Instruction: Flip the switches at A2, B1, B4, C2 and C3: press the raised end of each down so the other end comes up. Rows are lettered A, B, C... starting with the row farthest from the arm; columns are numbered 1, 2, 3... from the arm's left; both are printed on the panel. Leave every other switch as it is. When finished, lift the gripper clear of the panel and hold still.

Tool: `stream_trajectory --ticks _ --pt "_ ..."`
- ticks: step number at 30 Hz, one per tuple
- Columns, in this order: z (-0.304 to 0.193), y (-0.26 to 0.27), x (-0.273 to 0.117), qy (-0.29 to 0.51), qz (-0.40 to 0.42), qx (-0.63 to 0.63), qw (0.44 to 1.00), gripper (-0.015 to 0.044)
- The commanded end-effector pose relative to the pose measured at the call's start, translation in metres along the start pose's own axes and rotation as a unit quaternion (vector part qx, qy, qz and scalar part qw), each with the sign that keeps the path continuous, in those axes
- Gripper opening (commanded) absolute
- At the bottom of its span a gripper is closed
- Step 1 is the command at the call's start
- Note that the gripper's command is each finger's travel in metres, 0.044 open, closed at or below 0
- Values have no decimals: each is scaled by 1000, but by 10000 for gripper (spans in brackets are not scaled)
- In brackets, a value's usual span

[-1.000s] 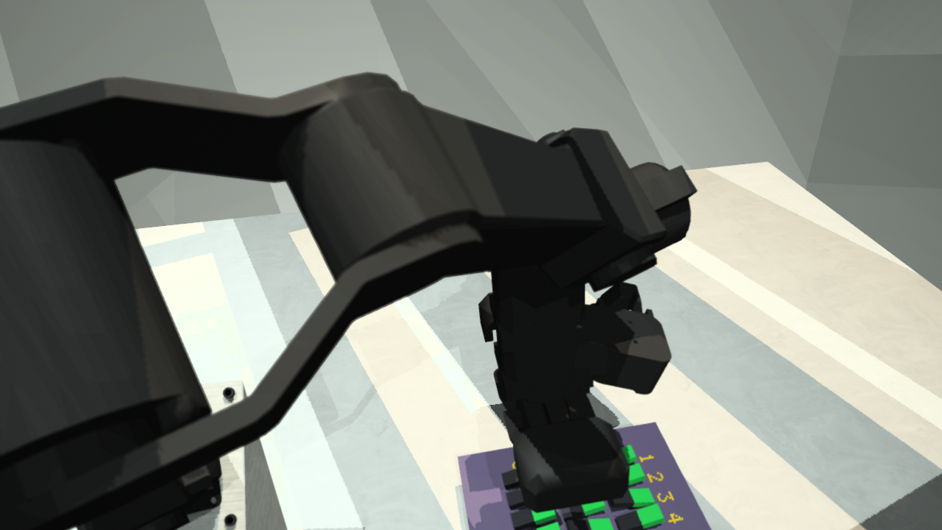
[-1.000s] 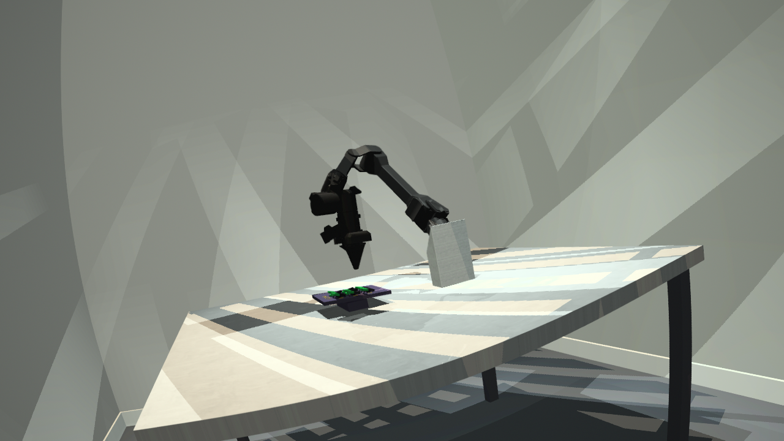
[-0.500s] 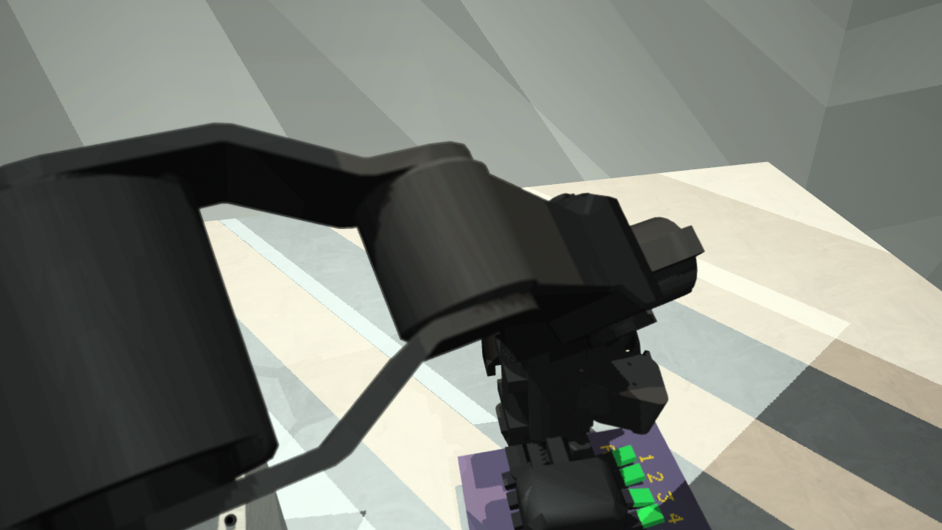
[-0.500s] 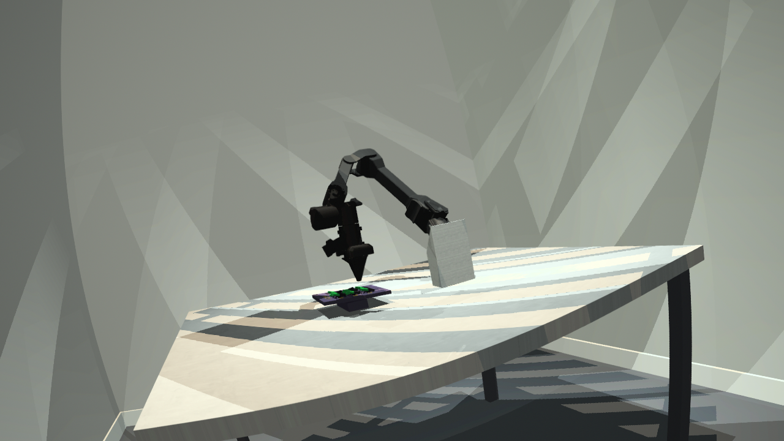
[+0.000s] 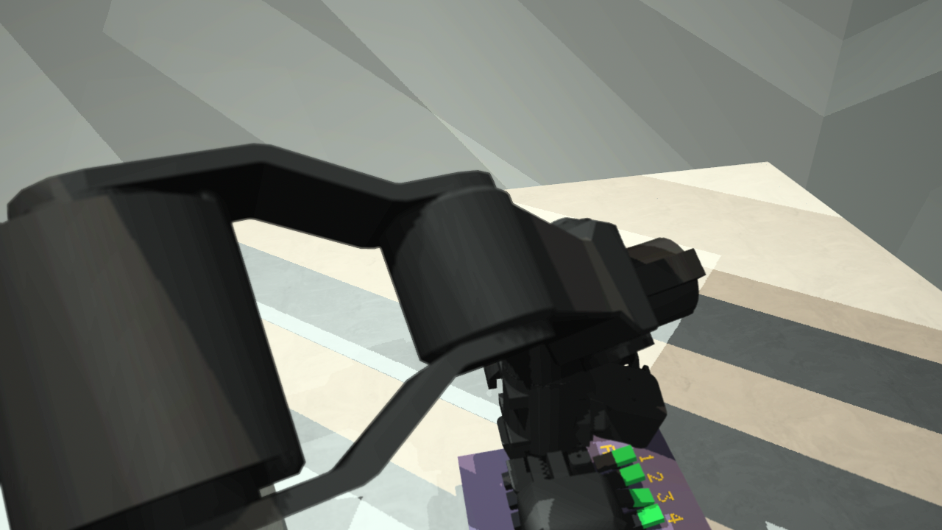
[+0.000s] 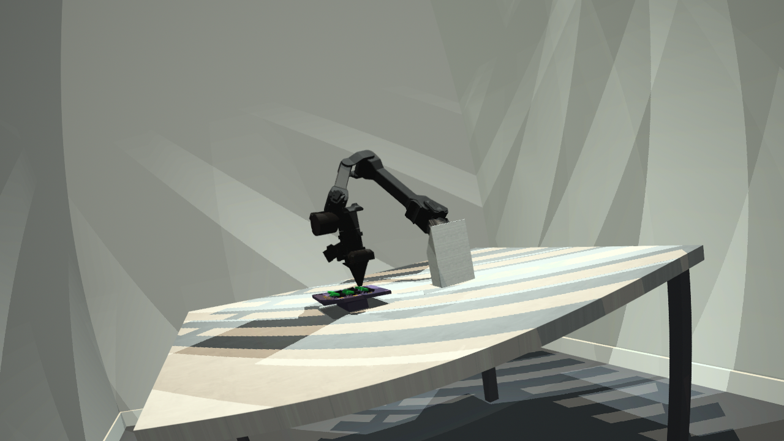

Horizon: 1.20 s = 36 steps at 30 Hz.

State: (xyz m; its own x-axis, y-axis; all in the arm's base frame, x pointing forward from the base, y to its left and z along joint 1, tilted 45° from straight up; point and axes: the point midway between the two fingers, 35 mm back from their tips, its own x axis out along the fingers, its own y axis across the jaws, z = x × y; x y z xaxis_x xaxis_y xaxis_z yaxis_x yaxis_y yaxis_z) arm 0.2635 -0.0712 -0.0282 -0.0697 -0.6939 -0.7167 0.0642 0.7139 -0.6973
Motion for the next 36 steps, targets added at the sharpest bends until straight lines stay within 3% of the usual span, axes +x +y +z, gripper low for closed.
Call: stream_trajectory --ticks 1,36 --pt "0 -1 1 -1 -3 -1 1000 0" --pt "0 -1 4 -1 -3 -1 1000 0"
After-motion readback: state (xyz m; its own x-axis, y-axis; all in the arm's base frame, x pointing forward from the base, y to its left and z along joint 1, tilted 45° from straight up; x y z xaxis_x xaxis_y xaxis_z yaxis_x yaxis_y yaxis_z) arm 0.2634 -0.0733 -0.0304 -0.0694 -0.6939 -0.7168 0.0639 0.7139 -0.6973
